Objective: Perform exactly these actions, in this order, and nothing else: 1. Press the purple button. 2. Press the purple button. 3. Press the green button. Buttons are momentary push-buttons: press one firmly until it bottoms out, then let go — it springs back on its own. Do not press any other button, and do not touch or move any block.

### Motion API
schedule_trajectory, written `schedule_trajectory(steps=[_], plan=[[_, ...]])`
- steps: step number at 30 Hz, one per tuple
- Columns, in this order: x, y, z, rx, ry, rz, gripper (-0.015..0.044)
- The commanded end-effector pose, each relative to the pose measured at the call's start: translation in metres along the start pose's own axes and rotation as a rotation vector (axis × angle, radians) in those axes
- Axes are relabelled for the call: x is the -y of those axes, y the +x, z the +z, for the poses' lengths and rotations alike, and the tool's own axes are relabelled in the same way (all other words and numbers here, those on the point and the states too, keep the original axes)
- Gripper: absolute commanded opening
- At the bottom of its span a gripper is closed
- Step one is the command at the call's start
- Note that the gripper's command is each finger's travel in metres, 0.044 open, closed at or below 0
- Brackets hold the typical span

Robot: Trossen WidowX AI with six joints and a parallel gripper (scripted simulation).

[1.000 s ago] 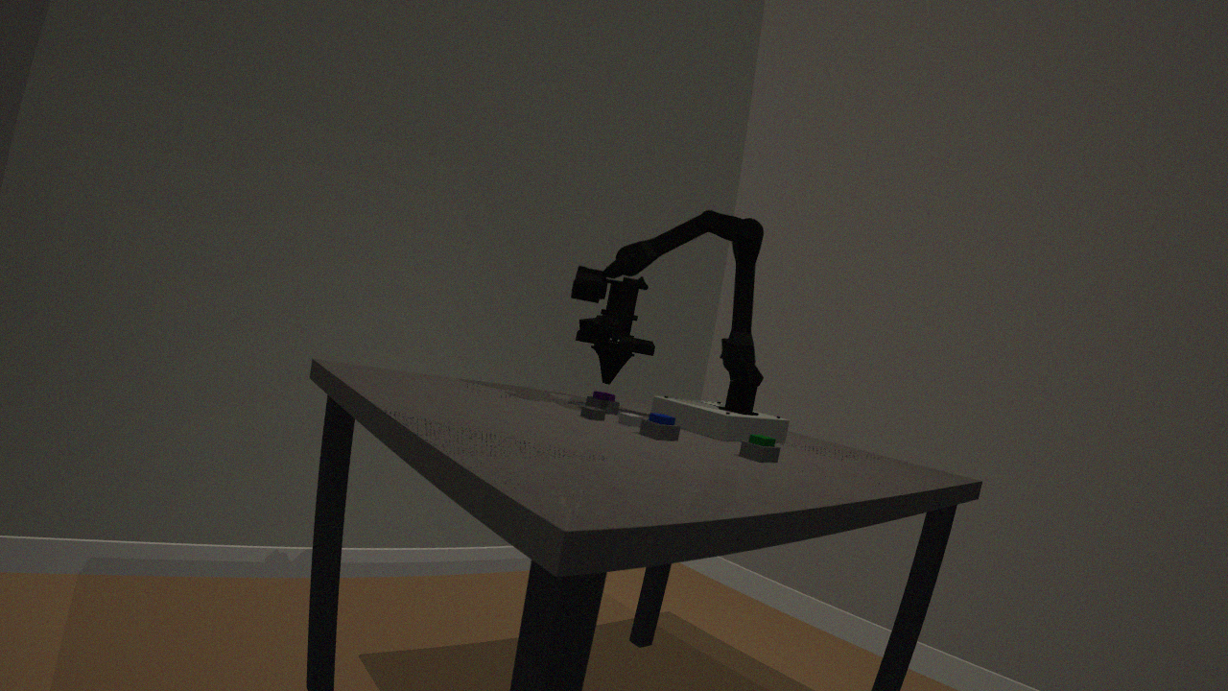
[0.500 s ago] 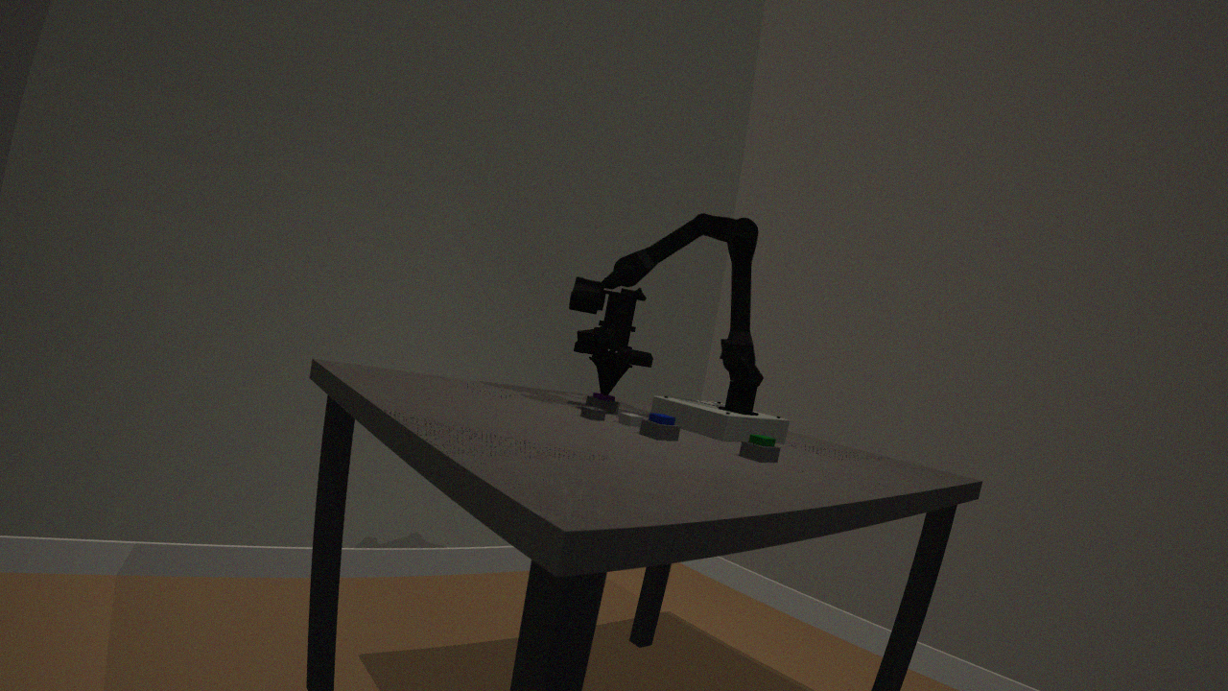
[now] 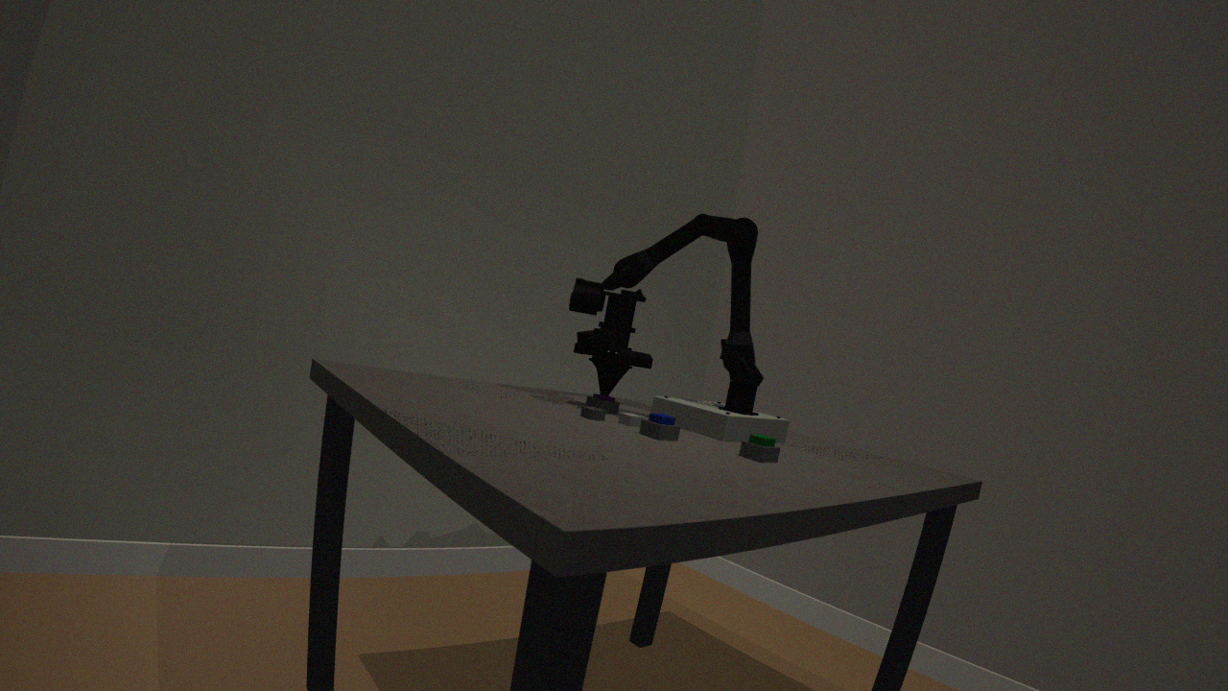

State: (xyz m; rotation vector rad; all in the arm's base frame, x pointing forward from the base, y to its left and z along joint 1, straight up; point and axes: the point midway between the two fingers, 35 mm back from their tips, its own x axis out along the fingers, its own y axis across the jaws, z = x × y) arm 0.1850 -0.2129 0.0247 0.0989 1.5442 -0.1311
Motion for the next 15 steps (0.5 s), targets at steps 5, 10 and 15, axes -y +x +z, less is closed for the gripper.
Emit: schedule_trajectory(steps=[5, 10, 15], plan=[[0.0, -0.002, 0.0, 0.0, 0.0, 0.0, 0.002], [0.001, -0.032, 0.0, -0.002, 0.004, -0.003, 0.002], [0.002, -0.054, 0.001, -0.002, 0.004, -0.003, 0.002]])
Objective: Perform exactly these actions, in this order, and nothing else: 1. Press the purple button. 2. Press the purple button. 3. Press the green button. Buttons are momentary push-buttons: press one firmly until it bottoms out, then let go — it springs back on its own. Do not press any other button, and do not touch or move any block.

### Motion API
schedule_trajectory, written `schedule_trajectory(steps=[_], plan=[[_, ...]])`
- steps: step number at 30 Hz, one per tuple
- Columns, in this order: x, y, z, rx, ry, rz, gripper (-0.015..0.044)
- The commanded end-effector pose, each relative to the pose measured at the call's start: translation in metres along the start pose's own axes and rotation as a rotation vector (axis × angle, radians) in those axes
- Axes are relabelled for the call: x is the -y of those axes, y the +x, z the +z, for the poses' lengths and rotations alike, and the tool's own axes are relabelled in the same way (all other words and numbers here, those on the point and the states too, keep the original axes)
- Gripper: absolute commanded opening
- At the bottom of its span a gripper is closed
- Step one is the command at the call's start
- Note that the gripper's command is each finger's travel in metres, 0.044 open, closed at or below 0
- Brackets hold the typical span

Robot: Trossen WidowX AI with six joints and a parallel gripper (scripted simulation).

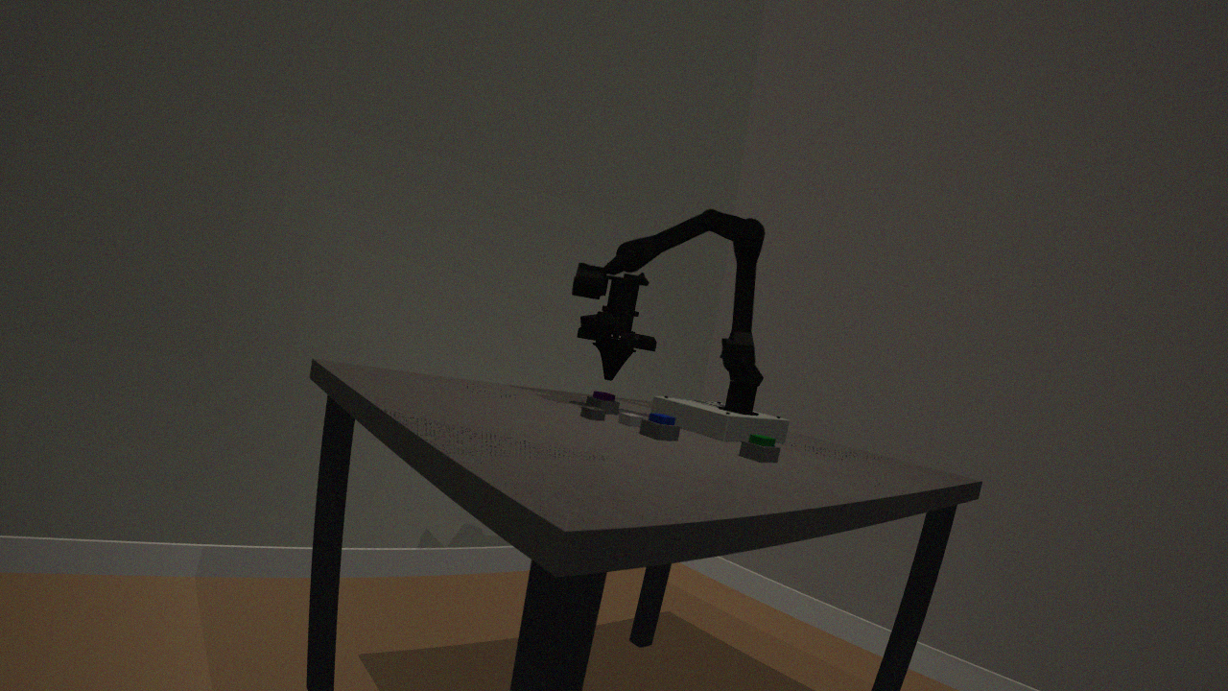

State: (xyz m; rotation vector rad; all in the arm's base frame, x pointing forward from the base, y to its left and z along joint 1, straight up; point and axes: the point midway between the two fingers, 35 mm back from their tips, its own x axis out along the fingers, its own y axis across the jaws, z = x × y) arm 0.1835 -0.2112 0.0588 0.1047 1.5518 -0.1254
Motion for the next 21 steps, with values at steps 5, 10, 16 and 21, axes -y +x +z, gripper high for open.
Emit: schedule_trajectory(steps=[5, 10, 16, 21], plan=[[0.001, -0.059, 0.0, 0.006, 0.004, -0.01, 0.002], [-0.015, -0.059, 0.013, 0.007, 0.004, -0.008, 0.002], [-0.087, -0.059, 0.05, 0.011, 0.004, -0.001, 0.002], [-0.153, -0.059, 0.064, 0.012, 0.004, 0.006, 0.002]])
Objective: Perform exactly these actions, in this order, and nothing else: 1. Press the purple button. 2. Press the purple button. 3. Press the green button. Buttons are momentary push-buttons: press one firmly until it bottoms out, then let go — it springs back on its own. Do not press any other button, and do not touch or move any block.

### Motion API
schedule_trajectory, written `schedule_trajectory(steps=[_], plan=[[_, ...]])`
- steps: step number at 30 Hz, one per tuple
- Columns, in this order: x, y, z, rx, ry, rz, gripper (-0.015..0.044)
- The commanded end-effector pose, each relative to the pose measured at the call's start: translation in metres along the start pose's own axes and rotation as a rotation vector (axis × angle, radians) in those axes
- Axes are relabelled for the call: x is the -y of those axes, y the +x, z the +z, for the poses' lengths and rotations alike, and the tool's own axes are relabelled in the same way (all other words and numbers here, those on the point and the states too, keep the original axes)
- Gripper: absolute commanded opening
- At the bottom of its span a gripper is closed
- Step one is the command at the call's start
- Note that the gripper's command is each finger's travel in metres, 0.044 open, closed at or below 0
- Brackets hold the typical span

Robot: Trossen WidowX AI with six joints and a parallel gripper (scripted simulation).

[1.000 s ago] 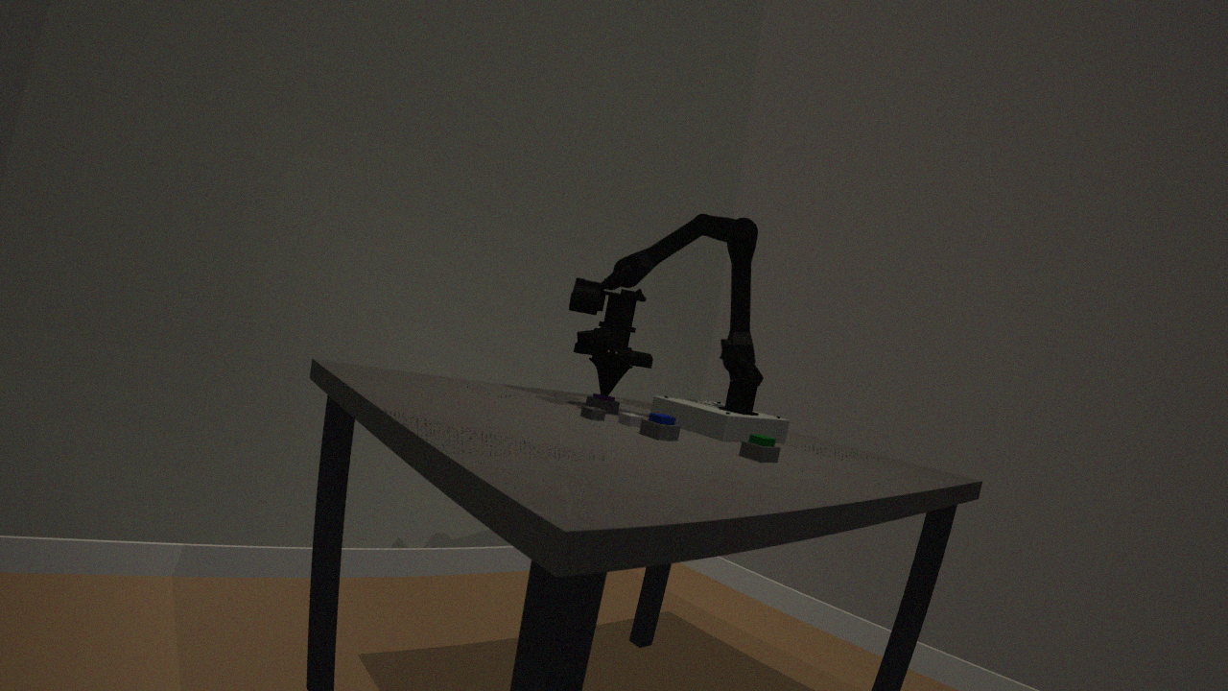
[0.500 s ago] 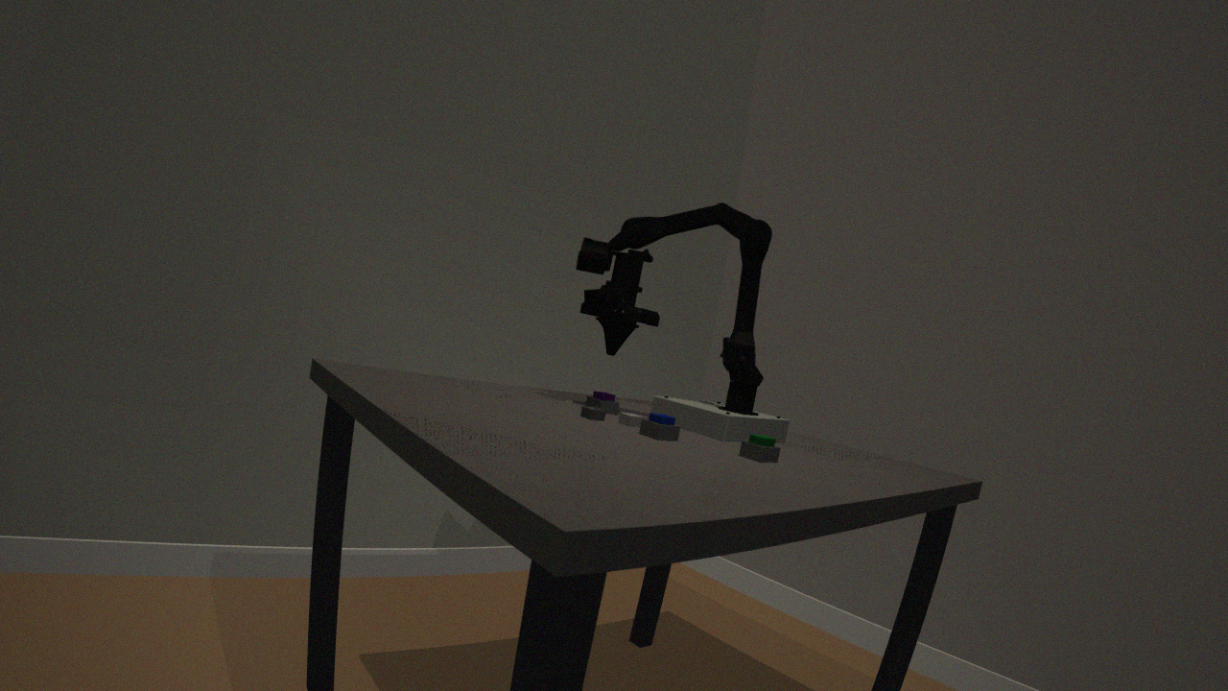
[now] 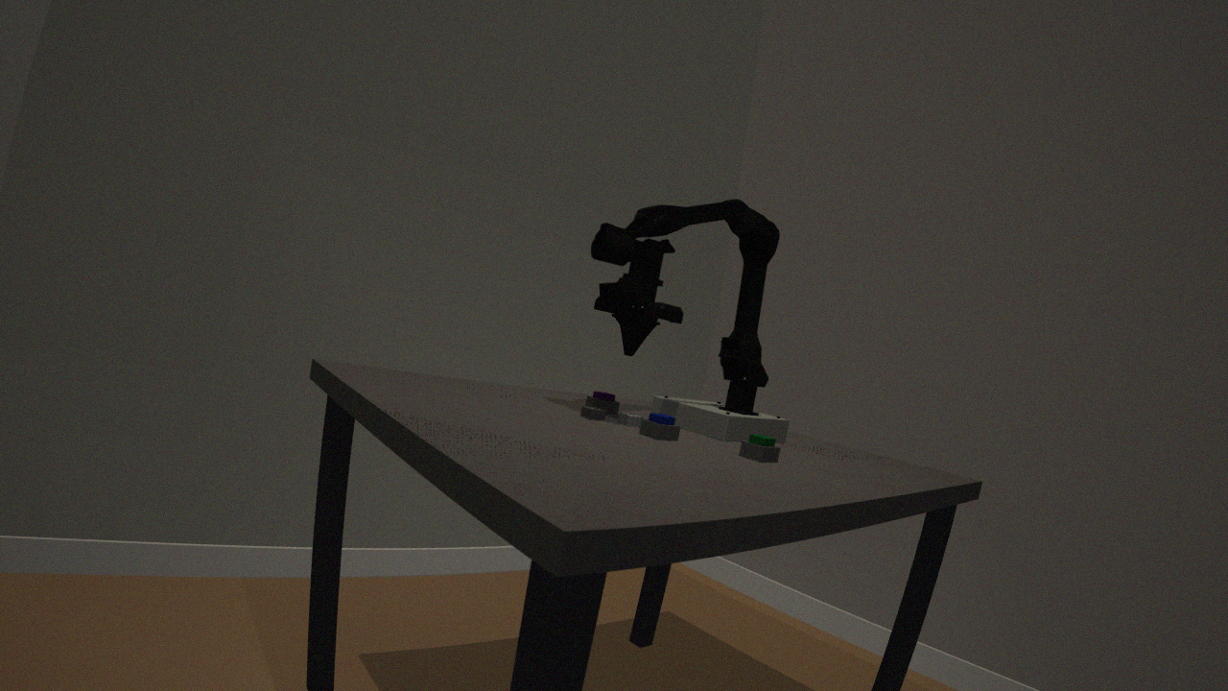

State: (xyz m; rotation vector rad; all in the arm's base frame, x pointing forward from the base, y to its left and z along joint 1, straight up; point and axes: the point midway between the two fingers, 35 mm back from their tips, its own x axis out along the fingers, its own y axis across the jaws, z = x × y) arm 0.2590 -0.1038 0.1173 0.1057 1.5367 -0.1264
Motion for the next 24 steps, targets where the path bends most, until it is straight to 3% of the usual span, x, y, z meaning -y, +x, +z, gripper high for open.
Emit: schedule_trajectory(steps=[1, 9, 18, 24], plan=[[-0.05, 0.0, 0.005, -0.003, 0.002, 0.006, 0.002], [-0.156, -0.001, -0.011, -0.005, 0.003, 0.015, 0.002], [-0.257, -0.004, -0.076, -0.01, 0.003, 0.024, 0.002], [-0.27, -0.002, -0.09, -0.011, 0.003, 0.025, 0.002]])
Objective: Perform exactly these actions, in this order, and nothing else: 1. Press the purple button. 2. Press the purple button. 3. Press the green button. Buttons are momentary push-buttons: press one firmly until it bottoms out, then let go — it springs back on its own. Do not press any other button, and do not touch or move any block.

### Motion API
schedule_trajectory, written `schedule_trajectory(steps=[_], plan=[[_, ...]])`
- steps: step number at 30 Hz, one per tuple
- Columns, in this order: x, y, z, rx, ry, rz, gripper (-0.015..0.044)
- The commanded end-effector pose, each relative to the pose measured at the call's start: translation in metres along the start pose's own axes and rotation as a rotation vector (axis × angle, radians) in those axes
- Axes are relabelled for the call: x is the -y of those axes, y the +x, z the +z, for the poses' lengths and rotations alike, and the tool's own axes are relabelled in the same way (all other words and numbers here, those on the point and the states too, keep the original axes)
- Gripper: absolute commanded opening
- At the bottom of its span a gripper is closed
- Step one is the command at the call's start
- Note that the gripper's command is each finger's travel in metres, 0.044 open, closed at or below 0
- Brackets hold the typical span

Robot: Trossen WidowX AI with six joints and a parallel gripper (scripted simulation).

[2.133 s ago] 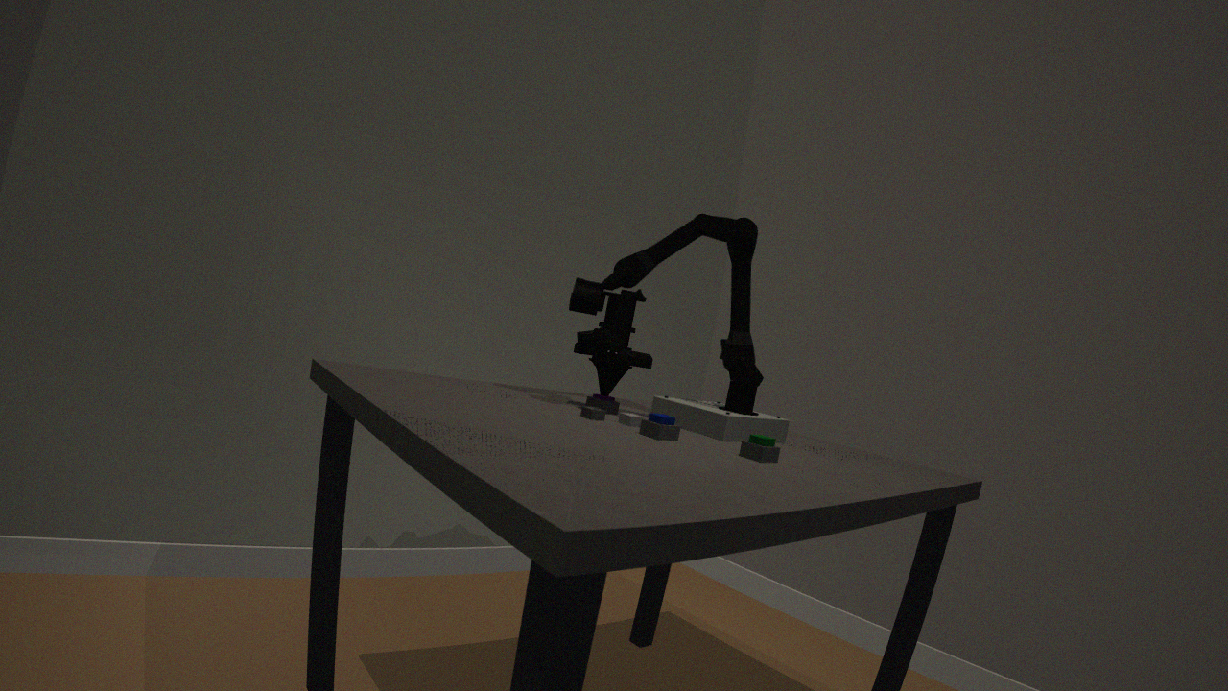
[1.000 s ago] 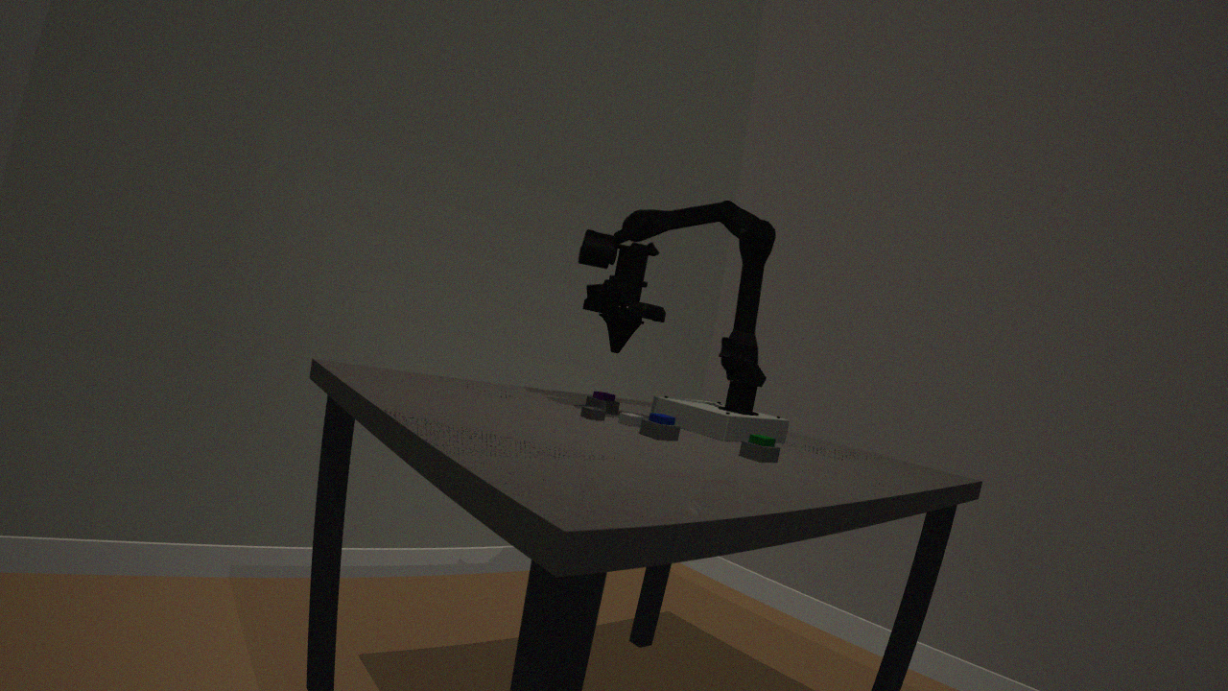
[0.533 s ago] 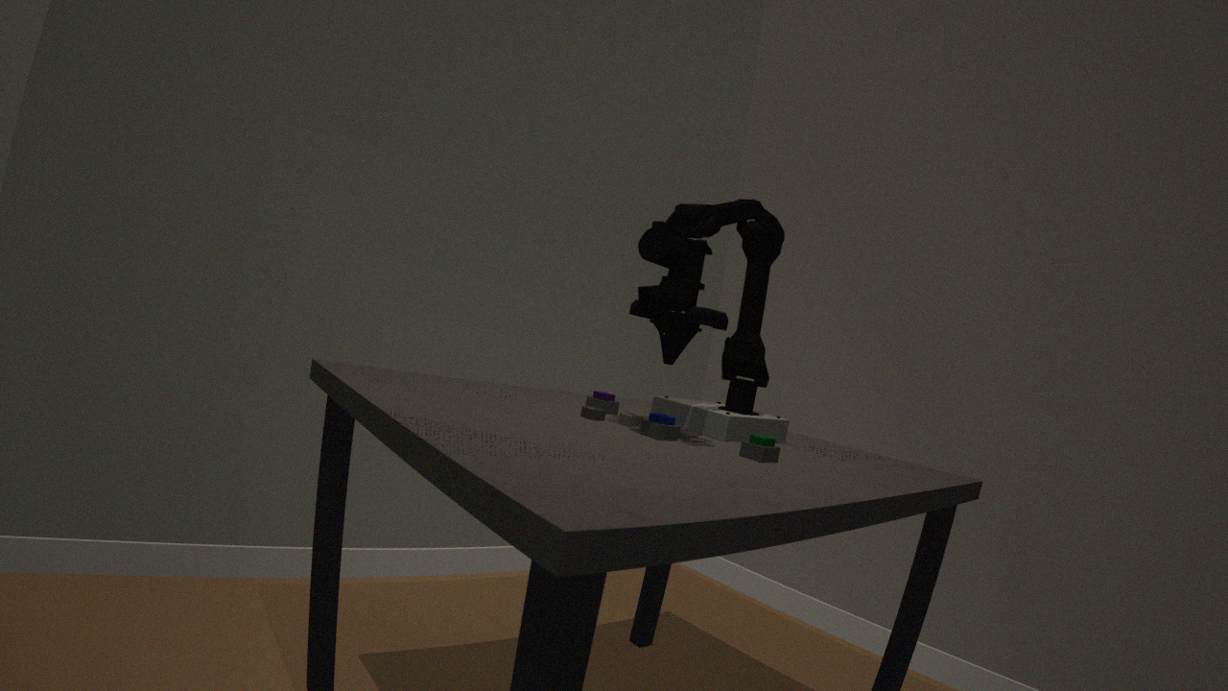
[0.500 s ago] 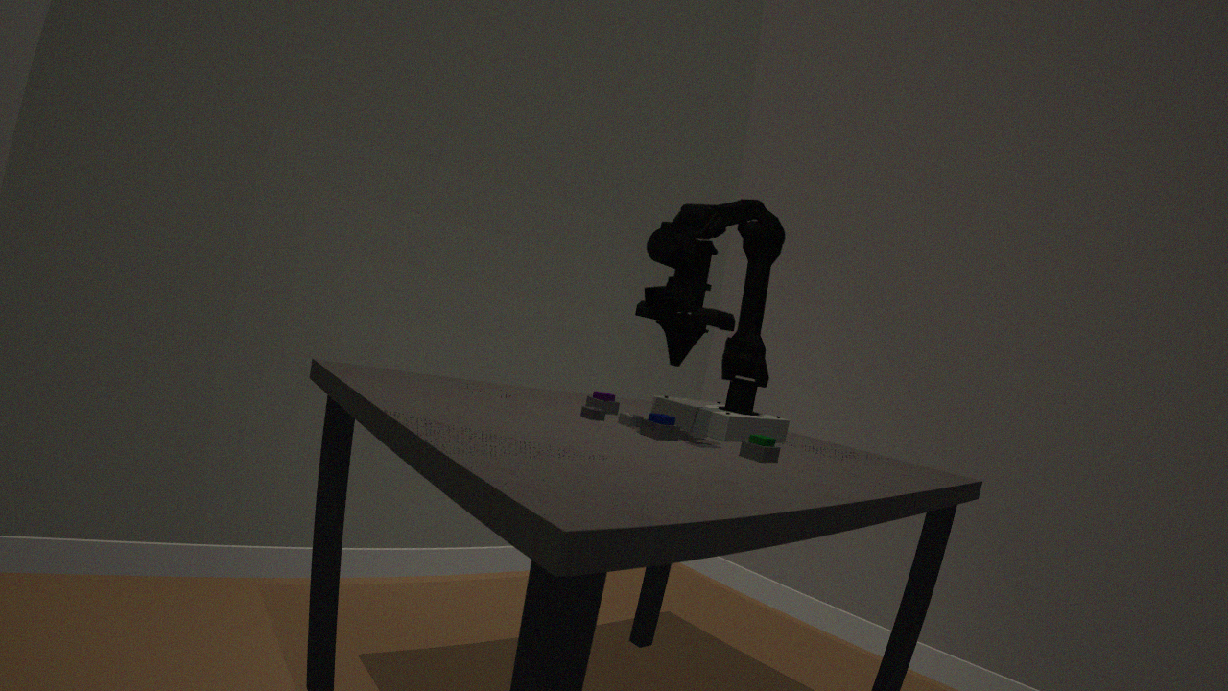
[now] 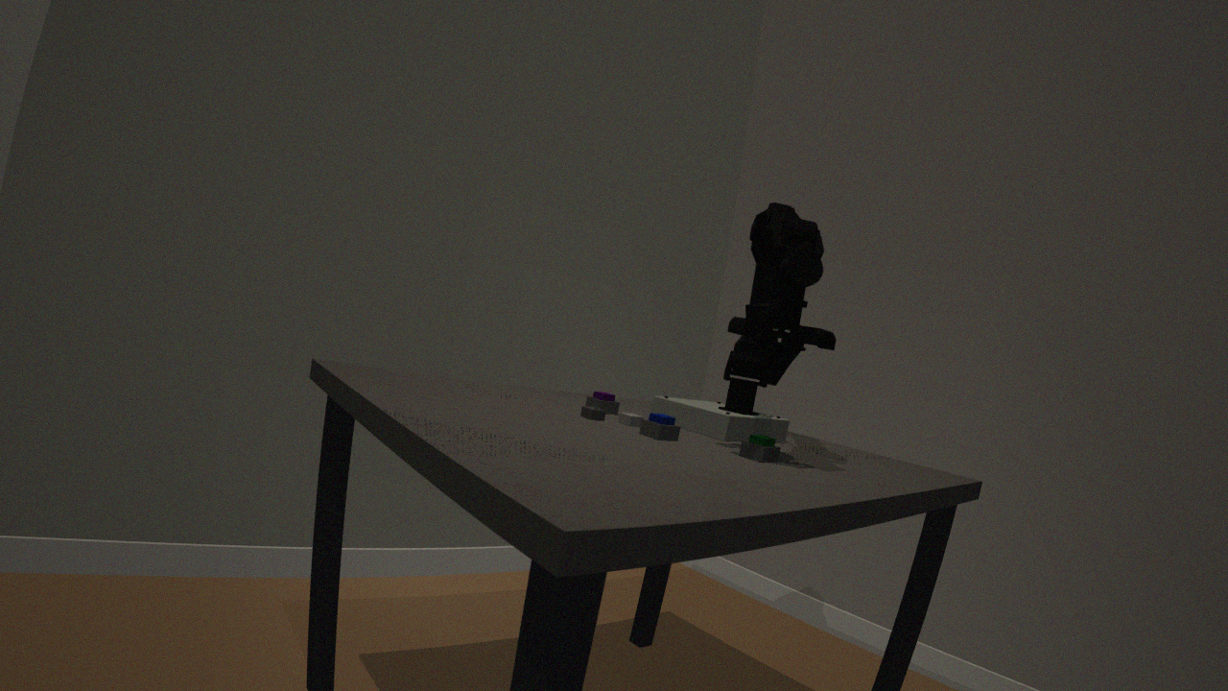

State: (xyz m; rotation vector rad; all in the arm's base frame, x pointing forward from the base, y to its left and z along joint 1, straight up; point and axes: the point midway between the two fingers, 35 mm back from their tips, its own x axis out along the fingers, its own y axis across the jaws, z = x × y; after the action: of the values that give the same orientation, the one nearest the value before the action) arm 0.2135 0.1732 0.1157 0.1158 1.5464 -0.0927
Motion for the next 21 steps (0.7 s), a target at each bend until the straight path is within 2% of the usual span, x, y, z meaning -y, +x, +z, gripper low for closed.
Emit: schedule_trajectory(steps=[1, 5, 21], plan=[[-0.003, 0.01, -0.003, 0.0, 0.018, -0.002, 0.002], [-0.003, 0.059, -0.004, 0.0, 0.018, -0.003, 0.002], [-0.003, 0.077, -0.004, 0.0, 0.018, -0.003, 0.002]])
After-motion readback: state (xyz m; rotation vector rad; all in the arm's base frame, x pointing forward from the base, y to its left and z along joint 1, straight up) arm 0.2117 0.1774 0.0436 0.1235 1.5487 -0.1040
